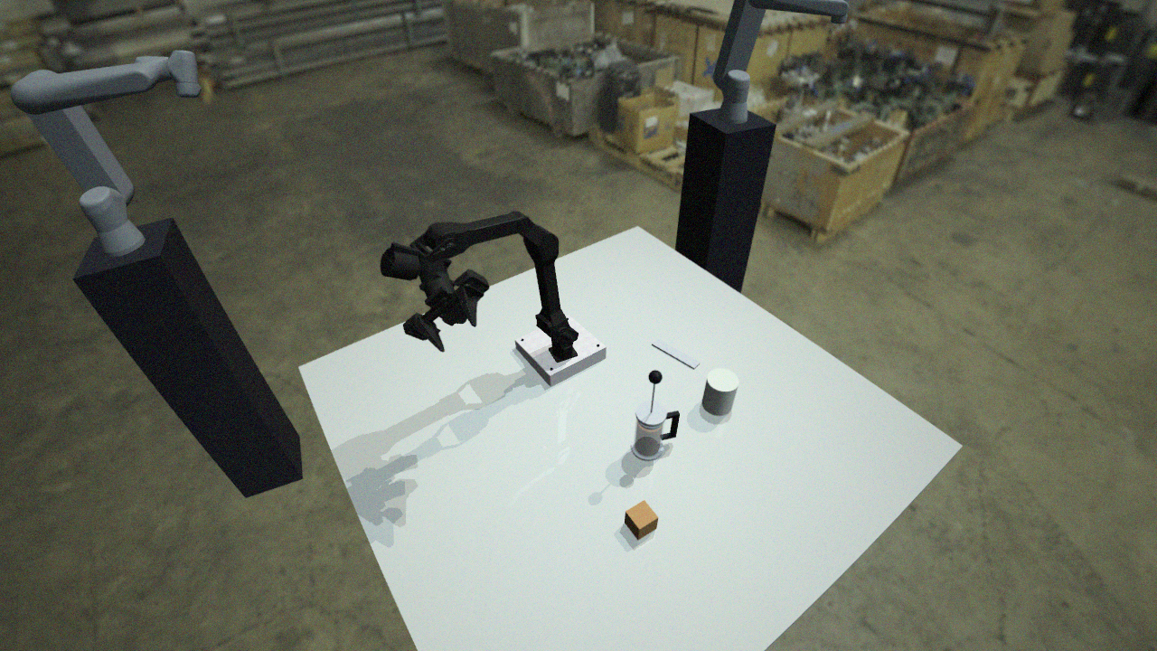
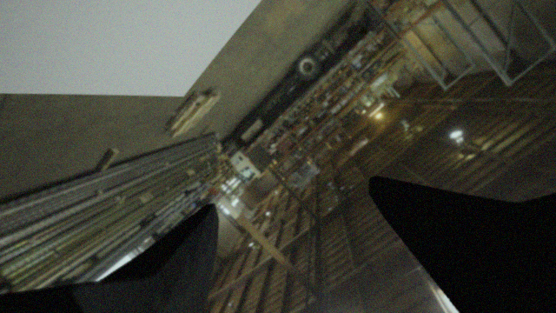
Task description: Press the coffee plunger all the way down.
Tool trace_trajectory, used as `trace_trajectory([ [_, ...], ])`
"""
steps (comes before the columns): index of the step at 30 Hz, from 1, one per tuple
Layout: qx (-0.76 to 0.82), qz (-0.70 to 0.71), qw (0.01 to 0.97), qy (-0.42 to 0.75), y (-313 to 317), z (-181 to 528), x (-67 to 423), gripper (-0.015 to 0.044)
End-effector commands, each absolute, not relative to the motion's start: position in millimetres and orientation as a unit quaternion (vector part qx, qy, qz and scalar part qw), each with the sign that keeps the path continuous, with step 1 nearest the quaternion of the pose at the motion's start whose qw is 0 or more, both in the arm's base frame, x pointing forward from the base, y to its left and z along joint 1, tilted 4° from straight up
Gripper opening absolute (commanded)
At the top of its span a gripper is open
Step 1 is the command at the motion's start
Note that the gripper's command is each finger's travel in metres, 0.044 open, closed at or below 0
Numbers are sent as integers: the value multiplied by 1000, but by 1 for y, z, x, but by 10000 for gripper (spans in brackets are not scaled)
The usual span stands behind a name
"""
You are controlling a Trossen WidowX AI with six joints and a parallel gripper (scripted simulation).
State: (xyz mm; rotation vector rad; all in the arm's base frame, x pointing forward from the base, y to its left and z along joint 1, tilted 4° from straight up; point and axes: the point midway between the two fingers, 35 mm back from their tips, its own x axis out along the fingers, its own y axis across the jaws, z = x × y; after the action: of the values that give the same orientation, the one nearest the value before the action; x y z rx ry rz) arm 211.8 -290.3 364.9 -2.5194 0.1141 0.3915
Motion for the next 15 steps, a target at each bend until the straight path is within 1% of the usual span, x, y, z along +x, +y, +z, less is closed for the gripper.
trace_trajectory([
  [1,-947,150,281,40,-289,364,214,426],
  [2,-951,156,263,36,-285,363,218,440],
  [5,-969,182,169,-4,-261,356,240,440],
  [11,-954,227,-163,-112,-198,337,291,440],
  [15,-908,225,-313,-163,-168,328,309,440],
])
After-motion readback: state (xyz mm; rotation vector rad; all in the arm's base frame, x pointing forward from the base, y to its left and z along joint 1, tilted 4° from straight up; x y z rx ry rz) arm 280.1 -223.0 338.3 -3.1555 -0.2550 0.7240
